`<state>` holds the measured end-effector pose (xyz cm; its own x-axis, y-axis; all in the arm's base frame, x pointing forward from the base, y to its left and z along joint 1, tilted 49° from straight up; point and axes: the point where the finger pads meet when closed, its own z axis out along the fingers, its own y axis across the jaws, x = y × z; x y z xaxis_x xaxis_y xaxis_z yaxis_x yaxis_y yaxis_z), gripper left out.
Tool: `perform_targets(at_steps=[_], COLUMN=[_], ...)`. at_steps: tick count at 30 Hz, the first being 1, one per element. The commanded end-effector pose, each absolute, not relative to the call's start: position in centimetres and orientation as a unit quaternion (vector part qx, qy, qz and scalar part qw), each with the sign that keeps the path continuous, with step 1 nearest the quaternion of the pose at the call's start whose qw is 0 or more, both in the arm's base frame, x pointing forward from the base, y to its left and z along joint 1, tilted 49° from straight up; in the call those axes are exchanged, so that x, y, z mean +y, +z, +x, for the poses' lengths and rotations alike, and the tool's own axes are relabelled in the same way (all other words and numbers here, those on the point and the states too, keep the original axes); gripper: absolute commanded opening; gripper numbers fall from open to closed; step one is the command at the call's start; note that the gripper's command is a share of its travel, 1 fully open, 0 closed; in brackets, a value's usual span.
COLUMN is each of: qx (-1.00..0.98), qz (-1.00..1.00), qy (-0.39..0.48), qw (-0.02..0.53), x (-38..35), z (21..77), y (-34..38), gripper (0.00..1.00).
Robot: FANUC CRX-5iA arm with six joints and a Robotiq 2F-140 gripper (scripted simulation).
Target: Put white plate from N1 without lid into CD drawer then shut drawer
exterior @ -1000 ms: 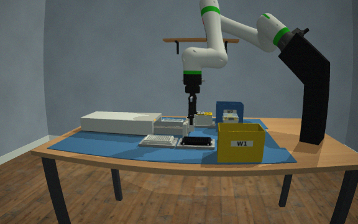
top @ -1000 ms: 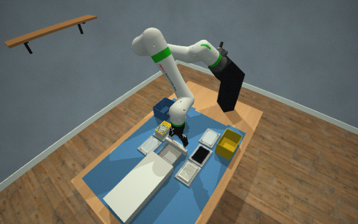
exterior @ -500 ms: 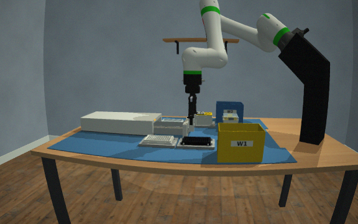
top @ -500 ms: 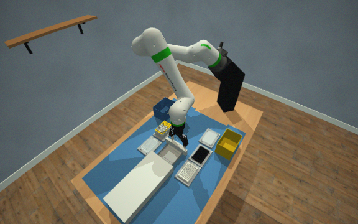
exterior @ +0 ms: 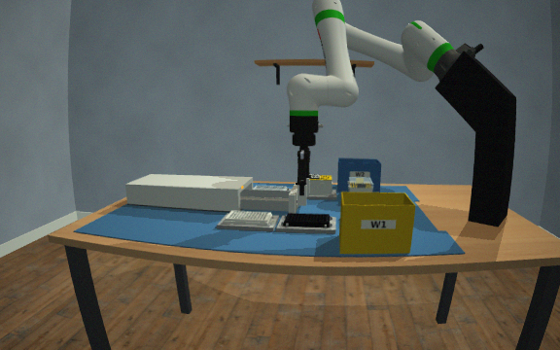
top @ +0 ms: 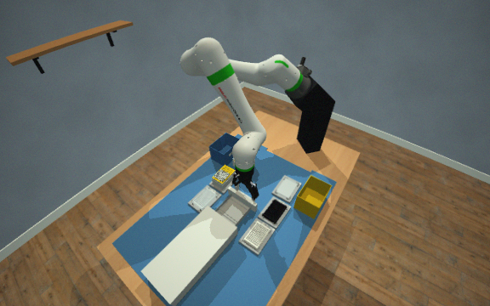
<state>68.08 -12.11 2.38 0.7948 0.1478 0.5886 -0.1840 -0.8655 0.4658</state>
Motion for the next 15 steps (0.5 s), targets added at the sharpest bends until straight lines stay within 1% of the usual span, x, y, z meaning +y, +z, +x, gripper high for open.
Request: perform_targets(at_steps=[1, 15], qx=[-0.01, -0.01], qz=[0.911, 0.911], qy=[0.32, 0.32], qw=[0.259, 0.259], x=[-12.13, -12.29], z=[67.93, 67.06], y=[2.26, 1.62], gripper=[0.0, 0.0])
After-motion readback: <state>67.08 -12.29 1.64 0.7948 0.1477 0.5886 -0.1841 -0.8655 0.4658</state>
